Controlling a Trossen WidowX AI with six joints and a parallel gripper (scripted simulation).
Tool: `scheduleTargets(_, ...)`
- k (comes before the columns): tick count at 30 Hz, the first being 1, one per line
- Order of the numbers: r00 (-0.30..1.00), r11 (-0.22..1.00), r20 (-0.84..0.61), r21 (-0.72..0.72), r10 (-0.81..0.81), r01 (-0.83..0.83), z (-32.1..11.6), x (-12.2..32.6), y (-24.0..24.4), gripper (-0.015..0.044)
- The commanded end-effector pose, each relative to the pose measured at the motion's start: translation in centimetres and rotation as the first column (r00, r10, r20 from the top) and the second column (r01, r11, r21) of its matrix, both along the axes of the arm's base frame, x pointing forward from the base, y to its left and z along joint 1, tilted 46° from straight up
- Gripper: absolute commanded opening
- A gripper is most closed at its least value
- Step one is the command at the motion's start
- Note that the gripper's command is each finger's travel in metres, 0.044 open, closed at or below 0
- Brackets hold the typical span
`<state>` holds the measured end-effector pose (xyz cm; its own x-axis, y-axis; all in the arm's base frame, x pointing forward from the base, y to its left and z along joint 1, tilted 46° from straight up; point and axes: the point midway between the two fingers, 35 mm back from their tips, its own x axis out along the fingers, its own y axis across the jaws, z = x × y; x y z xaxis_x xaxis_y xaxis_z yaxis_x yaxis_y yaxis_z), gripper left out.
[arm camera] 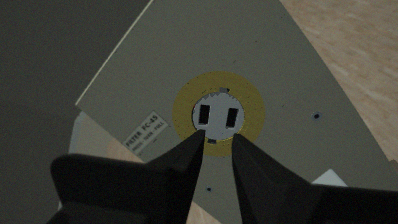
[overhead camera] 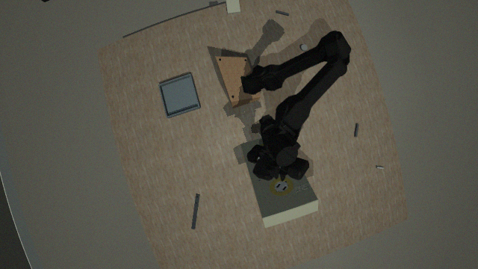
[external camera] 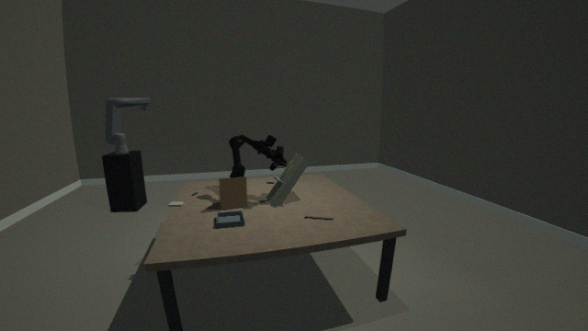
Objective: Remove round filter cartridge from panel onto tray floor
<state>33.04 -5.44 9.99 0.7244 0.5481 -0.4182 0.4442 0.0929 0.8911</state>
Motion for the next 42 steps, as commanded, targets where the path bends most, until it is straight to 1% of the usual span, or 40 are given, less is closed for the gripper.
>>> scheduleTargets(1, 1.0, 1.0, -0.007, 0.004, -0.005, 0.005, -0.4, 0.5, 0.3, 0.0091)
scheduleTargets(17, 1.0, 1.0, -0.001, 0.01, -0.007, 0.007, -1.3, 2.2, 1.9, 0.0091)
scheduleTargets(42, 1.0, 1.0, 0.0, 0.01, -0.007, 0.007, -1.4, 2.4, 1.8, 0.0091)
